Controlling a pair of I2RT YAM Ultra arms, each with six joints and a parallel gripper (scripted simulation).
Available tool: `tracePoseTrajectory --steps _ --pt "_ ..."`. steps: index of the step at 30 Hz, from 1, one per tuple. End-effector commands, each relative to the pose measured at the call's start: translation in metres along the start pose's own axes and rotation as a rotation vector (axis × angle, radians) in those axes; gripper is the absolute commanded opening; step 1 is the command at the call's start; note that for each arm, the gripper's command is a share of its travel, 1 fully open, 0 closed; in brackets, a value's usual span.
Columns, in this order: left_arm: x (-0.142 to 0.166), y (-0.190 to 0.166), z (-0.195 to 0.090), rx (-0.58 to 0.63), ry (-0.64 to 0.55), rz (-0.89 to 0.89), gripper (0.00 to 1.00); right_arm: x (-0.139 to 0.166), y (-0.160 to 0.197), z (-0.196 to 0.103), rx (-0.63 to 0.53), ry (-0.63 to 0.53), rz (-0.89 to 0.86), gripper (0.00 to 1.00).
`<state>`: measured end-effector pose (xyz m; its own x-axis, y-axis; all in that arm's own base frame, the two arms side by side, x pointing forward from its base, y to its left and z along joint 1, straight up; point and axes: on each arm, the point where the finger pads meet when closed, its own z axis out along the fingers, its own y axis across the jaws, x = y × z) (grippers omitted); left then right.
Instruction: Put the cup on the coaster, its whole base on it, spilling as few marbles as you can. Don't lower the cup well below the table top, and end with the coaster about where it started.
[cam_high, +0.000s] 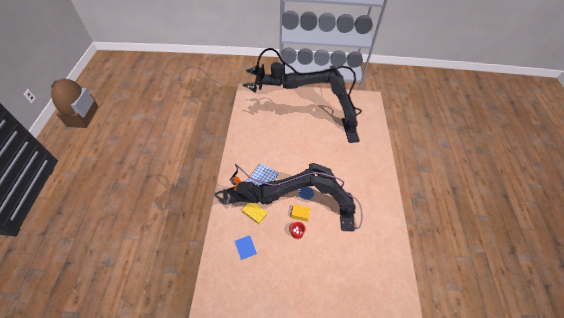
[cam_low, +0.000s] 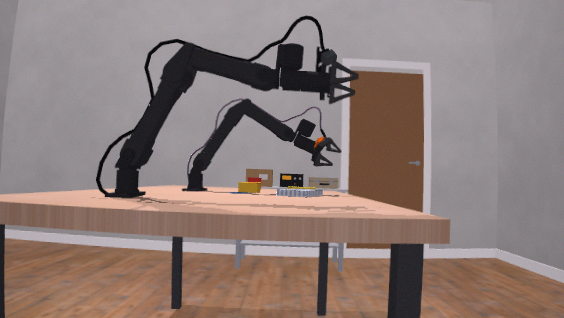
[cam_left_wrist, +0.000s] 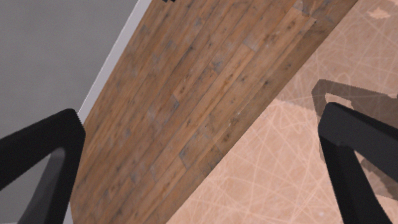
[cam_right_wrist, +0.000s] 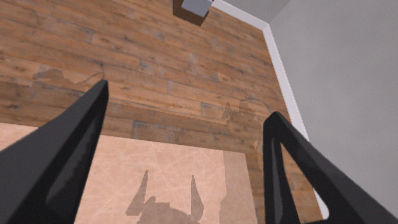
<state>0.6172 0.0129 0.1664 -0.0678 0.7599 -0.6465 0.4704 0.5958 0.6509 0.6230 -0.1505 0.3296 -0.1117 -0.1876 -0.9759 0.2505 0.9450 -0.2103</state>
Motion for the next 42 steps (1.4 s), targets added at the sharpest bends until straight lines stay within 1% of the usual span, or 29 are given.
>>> tracePoseTrajectory --steps 1,18,19,21,23,26,28,32,34,37,40,42 --pt "-0.006 0.006 -0.003 -0.014 -0.010 0.007 1.00 -0.009 -0.002 -0.002 0.004 -0.019 0.001 1.00" --pt "-0.006 0.006 -0.003 -0.014 -0.010 0.007 1.00 -0.009 -0.002 -0.002 0.004 -0.019 0.001 1.00" --pt "-0.006 0.011 -0.003 -0.034 -0.009 -0.001 1.00 -0.013 -0.003 -0.002 0.005 -0.036 0.014 1.00" --pt "-0.006 0.013 -0.007 -0.051 -0.002 -0.023 1.00 -0.019 0.009 -0.006 -0.018 -0.051 0.032 1.00" --pt "-0.002 0.015 -0.013 -0.075 0.013 -0.063 1.00 -0.026 0.031 -0.011 -0.056 -0.074 0.062 1.00" --pt "0.008 0.013 -0.029 -0.113 0.054 -0.152 1.00 -0.040 0.085 -0.027 -0.148 -0.110 0.119 1.00" --pt "0.015 0.005 -0.047 -0.127 0.089 -0.216 1.00 -0.046 0.116 -0.038 -0.204 -0.119 0.139 1.00" --pt "0.030 -0.015 -0.078 -0.140 0.161 -0.329 1.00 -0.056 0.192 -0.074 -0.345 -0.133 0.180 1.00" --pt "0.030 -0.015 -0.078 -0.140 0.161 -0.329 1.00 -0.056 0.192 -0.074 -0.345 -0.133 0.180 1.00" --pt "0.046 -0.030 -0.105 -0.161 0.239 -0.454 1.00 -0.068 0.266 -0.126 -0.498 -0.149 0.247 1.00" --pt "0.060 -0.050 -0.142 -0.189 0.314 -0.577 1.00 -0.072 0.313 -0.168 -0.610 -0.149 0.279 1.00" --pt "0.068 -0.061 -0.163 -0.206 0.357 -0.648 1.00 -0.074 0.345 -0.203 -0.695 -0.147 0.305 1.00"
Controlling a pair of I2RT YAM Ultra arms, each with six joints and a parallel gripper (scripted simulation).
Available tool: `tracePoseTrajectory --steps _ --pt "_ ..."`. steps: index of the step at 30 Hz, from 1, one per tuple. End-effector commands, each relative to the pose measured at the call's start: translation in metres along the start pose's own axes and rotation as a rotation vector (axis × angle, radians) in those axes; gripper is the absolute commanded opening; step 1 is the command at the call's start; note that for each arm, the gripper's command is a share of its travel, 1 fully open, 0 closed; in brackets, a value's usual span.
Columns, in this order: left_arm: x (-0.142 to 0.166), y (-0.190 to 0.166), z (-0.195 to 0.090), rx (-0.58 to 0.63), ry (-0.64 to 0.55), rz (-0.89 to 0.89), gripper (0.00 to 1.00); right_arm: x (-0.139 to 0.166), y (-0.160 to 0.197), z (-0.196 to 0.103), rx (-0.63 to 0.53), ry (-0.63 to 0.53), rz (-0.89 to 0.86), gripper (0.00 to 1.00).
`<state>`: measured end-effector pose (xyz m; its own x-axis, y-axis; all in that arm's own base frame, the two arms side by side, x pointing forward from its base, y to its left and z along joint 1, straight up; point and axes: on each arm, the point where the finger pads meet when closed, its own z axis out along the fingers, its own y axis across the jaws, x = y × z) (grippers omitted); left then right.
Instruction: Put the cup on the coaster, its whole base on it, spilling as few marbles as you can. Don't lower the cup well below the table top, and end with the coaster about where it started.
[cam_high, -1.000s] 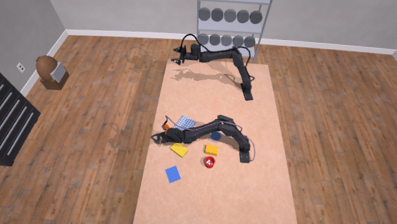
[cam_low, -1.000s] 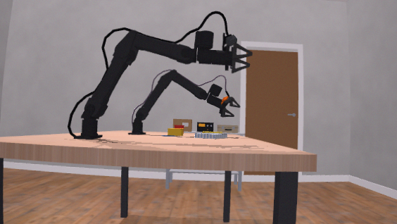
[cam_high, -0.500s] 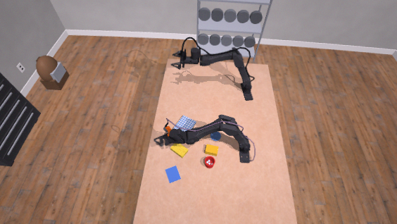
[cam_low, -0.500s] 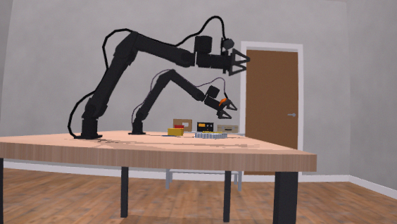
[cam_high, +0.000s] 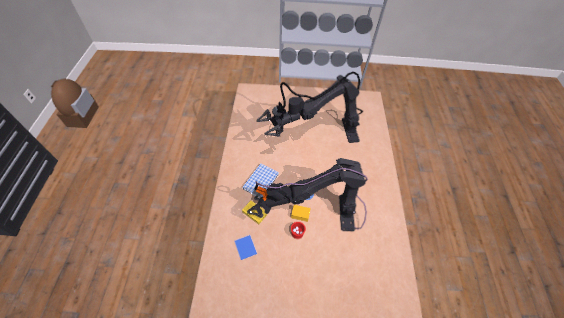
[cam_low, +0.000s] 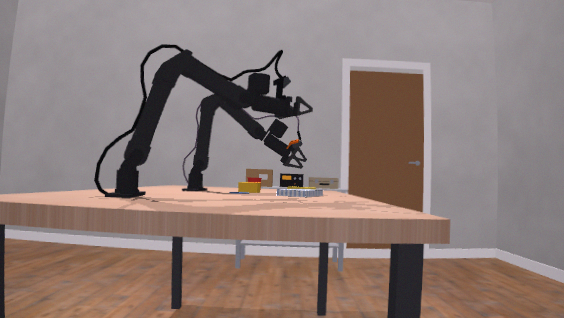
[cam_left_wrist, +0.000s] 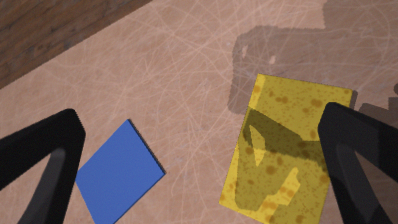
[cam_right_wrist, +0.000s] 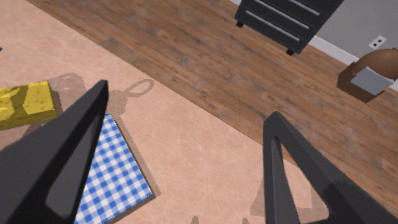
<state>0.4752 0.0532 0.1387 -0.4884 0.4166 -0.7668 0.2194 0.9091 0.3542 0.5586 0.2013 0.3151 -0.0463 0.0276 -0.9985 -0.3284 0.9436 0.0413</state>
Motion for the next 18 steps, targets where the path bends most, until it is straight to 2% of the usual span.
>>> tracePoseTrajectory --steps 1,4,7,9,15,18 --pt "0.025 0.011 -0.042 -0.085 0.091 -0.197 1.00 -0.021 0.076 -0.028 -0.141 -0.081 0.082 1.00" --pt "0.048 0.008 -0.067 -0.110 0.152 -0.296 1.00 -0.014 0.141 -0.054 -0.268 -0.072 0.132 1.00" --pt "0.068 0.005 -0.091 -0.133 0.209 -0.387 1.00 -0.008 0.188 -0.079 -0.367 -0.061 0.169 1.00" --pt "0.068 0.005 -0.091 -0.133 0.209 -0.387 1.00 -0.008 0.188 -0.079 -0.367 -0.061 0.169 1.00" --pt "0.110 0.000 -0.145 -0.181 0.320 -0.594 1.00 0.005 0.271 -0.141 -0.562 -0.024 0.238 1.00" --pt "0.117 0.002 -0.165 -0.200 0.334 -0.664 1.00 0.010 0.293 -0.163 -0.621 -0.008 0.254 1.00"
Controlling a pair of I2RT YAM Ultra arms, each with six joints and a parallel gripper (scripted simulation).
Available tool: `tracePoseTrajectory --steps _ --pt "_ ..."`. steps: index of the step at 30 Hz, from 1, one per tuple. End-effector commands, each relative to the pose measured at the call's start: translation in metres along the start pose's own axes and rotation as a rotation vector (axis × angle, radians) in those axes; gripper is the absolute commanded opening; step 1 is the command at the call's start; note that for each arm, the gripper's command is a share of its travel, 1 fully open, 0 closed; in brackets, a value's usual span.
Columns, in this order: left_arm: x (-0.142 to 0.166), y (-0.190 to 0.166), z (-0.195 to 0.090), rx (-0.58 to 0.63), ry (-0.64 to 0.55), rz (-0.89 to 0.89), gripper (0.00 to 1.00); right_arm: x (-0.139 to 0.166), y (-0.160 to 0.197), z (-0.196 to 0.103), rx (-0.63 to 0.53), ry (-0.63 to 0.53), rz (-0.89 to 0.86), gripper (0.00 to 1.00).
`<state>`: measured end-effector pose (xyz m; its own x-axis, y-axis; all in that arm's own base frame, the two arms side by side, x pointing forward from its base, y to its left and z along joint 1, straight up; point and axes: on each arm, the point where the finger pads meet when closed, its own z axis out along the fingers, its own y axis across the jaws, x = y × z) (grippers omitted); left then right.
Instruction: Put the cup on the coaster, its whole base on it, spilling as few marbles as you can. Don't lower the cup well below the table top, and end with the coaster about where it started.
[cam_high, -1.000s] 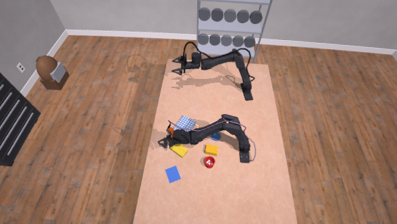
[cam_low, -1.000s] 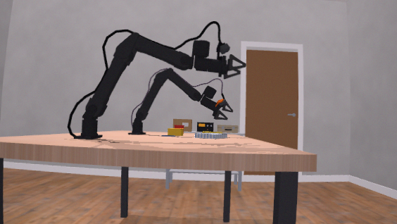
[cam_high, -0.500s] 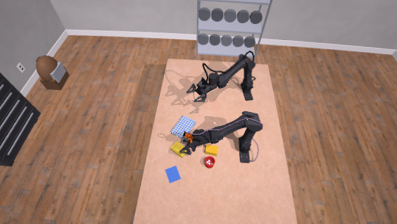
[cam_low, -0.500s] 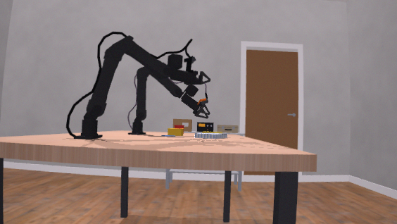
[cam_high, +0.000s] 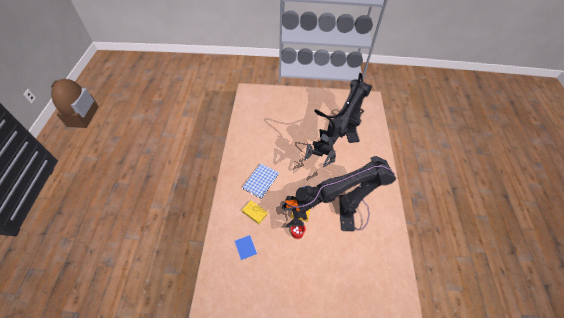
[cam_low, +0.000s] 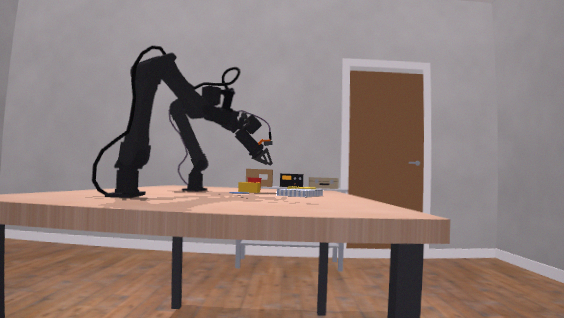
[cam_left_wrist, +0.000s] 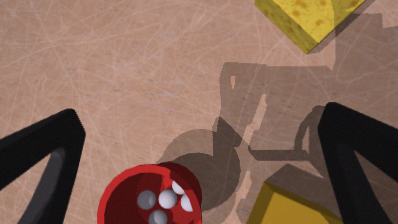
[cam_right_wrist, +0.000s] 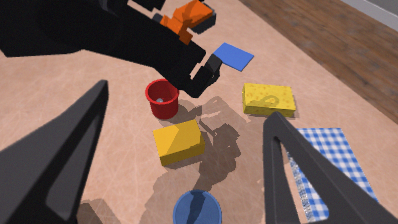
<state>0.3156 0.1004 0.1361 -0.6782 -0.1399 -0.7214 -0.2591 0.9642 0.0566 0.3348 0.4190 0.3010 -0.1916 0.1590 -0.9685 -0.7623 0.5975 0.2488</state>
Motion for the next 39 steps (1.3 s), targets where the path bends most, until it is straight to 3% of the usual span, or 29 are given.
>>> tracePoseTrajectory --steps 1,5,12,29,30,39 --pt "0.026 0.016 -0.029 -0.025 0.093 -0.133 1.00 -0.012 0.035 -0.015 -0.072 -0.054 0.044 1.00" --pt "0.037 0.029 -0.044 -0.054 0.110 -0.203 1.00 -0.004 0.054 -0.020 -0.108 -0.037 0.050 1.00" --pt "0.034 0.040 -0.053 -0.079 0.091 -0.237 1.00 0.000 0.051 -0.020 -0.101 -0.024 0.041 1.00" --pt "0.030 0.043 -0.053 -0.092 0.072 -0.229 1.00 0.000 0.051 -0.020 -0.101 -0.024 0.041 1.00" --pt "0.033 0.040 -0.054 -0.079 0.087 -0.214 0.96 0.000 0.051 -0.020 -0.101 -0.024 0.041 1.00" --pt "0.040 0.024 -0.045 0.056 0.224 0.150 0.96 0.000 0.051 -0.020 -0.101 -0.024 0.041 1.00"
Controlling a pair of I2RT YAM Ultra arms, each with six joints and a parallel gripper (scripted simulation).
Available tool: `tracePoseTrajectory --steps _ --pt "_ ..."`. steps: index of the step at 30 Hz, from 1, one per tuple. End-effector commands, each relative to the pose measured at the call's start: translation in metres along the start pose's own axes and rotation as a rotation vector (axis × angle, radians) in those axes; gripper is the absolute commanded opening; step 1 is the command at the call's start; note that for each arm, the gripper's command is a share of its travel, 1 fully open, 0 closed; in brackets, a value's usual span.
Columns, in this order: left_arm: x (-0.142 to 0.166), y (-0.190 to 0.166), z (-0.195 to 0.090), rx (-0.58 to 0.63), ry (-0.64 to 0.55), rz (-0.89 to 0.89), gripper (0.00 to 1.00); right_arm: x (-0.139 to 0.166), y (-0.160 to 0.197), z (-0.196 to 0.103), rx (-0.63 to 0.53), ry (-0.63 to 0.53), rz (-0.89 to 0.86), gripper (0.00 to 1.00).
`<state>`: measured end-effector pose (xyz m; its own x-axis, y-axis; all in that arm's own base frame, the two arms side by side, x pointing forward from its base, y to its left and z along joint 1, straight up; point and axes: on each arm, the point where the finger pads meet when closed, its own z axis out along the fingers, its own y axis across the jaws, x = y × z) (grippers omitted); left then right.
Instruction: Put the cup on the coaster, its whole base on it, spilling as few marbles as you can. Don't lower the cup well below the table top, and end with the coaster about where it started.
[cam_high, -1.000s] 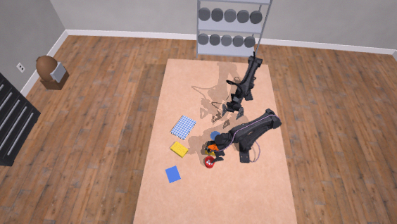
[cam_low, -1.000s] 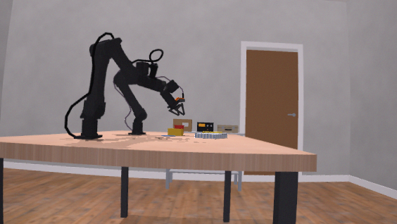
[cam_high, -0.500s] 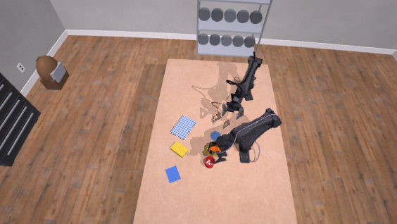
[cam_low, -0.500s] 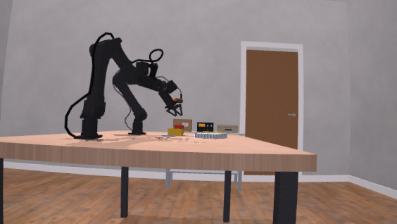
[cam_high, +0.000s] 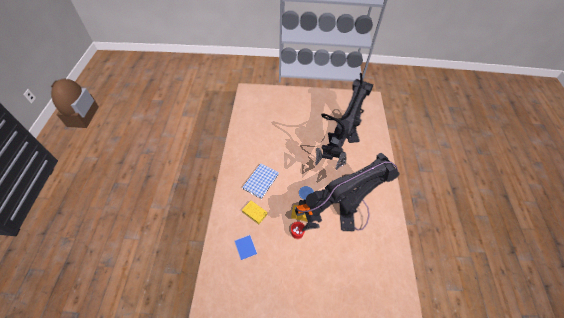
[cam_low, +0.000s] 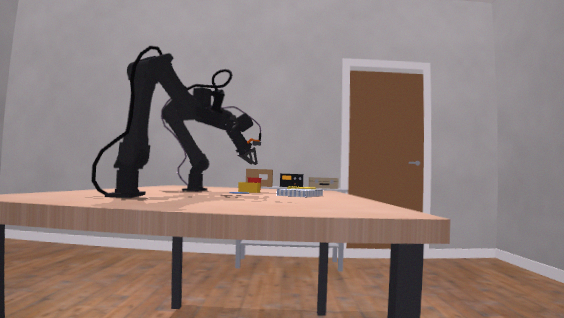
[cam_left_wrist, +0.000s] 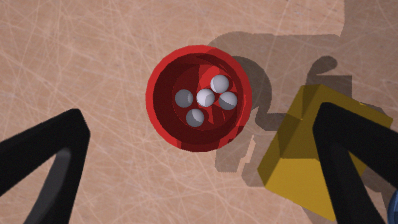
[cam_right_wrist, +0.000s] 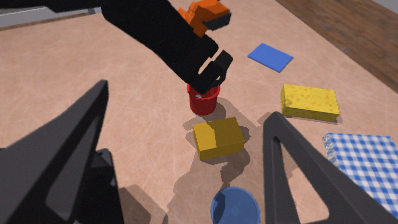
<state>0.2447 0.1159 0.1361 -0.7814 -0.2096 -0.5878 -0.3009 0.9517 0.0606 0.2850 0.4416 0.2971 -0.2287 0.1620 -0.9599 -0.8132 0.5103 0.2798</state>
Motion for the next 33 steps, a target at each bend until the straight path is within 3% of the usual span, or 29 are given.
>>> tracePoseTrajectory --steps 1,3,16,20,33 --pt "-0.006 -0.010 0.000 0.082 0.052 0.224 0.96 -0.017 0.002 -0.007 -0.001 -0.043 0.006 1.00" --pt "-0.006 -0.010 0.000 0.082 0.052 0.224 0.96 -0.017 0.002 -0.007 -0.001 -0.043 0.006 1.00" --pt "-0.004 -0.024 0.008 0.272 0.179 0.733 0.96 -0.017 0.002 -0.007 -0.001 -0.043 0.006 1.00" --pt "-0.003 -0.023 0.010 0.289 0.201 0.810 0.96 -0.017 0.002 -0.007 -0.001 -0.043 0.006 1.00" --pt "-0.004 -0.003 0.027 0.409 0.341 1.344 0.96 -0.017 0.002 -0.007 -0.001 -0.043 0.006 1.00"
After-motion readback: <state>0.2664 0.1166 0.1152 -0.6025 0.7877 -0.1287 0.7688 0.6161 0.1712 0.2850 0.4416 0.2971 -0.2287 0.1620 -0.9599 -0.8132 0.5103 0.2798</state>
